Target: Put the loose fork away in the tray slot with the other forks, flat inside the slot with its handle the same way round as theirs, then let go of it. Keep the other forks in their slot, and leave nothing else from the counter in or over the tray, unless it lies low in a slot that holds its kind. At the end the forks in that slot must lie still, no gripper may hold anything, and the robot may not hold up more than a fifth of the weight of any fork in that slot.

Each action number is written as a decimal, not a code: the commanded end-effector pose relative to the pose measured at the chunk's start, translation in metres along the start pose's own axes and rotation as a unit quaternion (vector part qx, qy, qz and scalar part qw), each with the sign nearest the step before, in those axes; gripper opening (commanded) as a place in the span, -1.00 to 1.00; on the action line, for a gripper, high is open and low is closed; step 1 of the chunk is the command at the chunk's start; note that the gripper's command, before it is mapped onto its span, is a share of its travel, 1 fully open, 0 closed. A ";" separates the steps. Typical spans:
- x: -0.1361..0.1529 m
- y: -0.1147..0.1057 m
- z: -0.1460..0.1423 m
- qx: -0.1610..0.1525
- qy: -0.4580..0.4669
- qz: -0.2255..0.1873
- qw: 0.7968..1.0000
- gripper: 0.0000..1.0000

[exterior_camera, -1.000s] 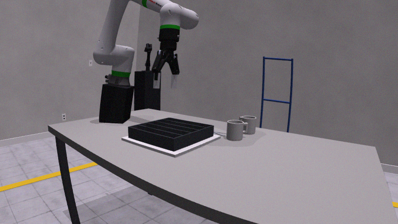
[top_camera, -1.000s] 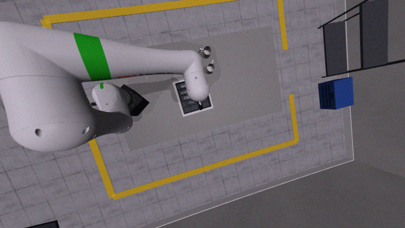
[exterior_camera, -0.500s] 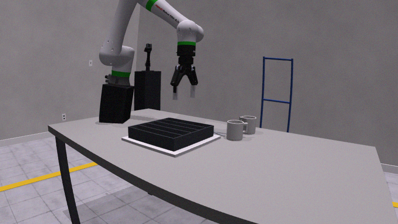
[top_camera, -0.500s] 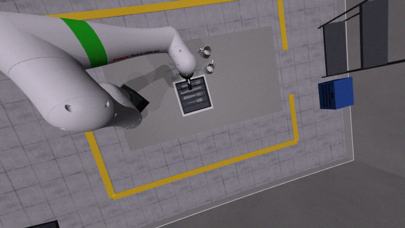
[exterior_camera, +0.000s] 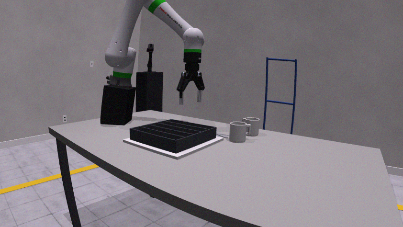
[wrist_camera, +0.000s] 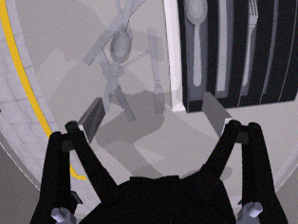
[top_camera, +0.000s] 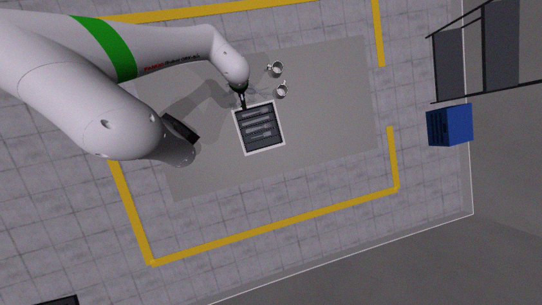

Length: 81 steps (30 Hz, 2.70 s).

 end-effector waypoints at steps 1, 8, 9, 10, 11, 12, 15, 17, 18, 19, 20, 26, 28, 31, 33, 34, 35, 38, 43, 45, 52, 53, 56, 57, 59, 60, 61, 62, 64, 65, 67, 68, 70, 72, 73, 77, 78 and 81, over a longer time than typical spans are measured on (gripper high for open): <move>0.000 0.000 0.000 0.000 0.000 0.000 1.000 1.00; 0.000 0.000 0.000 0.000 0.000 0.000 1.000 1.00; 0.000 0.000 0.000 0.000 0.000 0.000 1.000 1.00; 0.000 0.000 0.000 0.000 0.001 0.000 1.000 1.00; 0.000 0.000 0.000 0.000 0.002 0.000 1.000 1.00; 0.000 0.000 0.000 0.000 0.006 0.000 1.000 1.00; 0.000 0.001 0.000 0.000 0.027 0.000 1.000 1.00; -0.001 0.002 0.000 0.000 0.055 0.000 0.999 1.00; -0.001 0.002 0.000 0.000 0.072 0.000 0.997 1.00; -0.001 0.003 0.000 0.000 0.093 0.000 0.996 1.00; -0.001 0.003 0.000 0.000 0.093 0.000 0.996 1.00; -0.002 0.007 0.001 0.000 0.241 0.000 0.971 1.00; -0.002 0.010 0.001 0.000 0.303 0.000 0.953 1.00; -0.004 0.014 0.003 -0.002 0.377 -0.003 0.926 1.00; -0.005 0.017 0.004 -0.004 0.426 -0.006 0.905 1.00; -0.005 0.018 0.004 -0.005 0.450 -0.007 0.893 1.00; -0.006 0.020 0.005 -0.006 0.473 -0.009 0.881 1.00; -0.006 0.022 0.005 -0.007 0.497 -0.010 0.868 1.00; -0.008 0.030 0.009 -0.011 0.638 -0.019 0.770 1.00; -0.009 0.033 0.010 -0.012 0.678 -0.022 0.735 1.00; -0.010 0.042 0.014 -0.015 0.802 -0.034 0.596 1.00; -0.011 0.042 0.014 -0.015 0.818 -0.035 0.574 1.00; -0.011 0.043 0.015 -0.014 0.859 -0.038 0.510 1.00; -0.011 0.044 0.015 -0.014 0.869 -0.039 0.492 1.00; -0.011 0.045 0.016 -0.014 0.892 -0.041 0.450 1.00; -0.011 0.046 0.016 -0.013 0.903 -0.042 0.427 1.00; -0.011 0.046 0.016 -0.013 0.914 -0.043 0.403 1.00; -0.011 0.046 0.016 -0.012 0.924 -0.043 0.379 1.00; -0.011 0.047 0.017 -0.011 0.942 -0.043 0.332 1.00; -0.011 0.047 0.016 -0.010 0.950 -0.043 0.308 1.00; -0.010 0.047 0.016 -0.008 0.965 -0.041 0.260 1.00; -0.010 0.047 0.016 -0.007 0.971 -0.040 0.235 1.00; -0.010 0.047 0.015 -0.005 0.981 -0.036 0.188 -0.65; -0.010 0.047 0.015 -0.005 0.981 -0.036 0.188 -0.65; -0.010 0.047 0.013 -0.002 0.992 -0.026 0.120 -0.65; -0.010 0.047 0.009 -0.001 0.999 -0.004 0.041 -0.65; -0.010 0.047 0.008 -0.001 0.999 0.001 0.032 -0.65; -0.010 0.047 0.008 -0.001 0.999 0.001 0.032 -0.65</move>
Point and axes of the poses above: the point where the finger pads meet when closed, its own y axis out along the fingers, its own z axis across the jaws, x = y × z, the point moved 9 cm from there along -y, back along the fingers, and after that the axes turned 8 degrees about y, right-handed, at the moved point
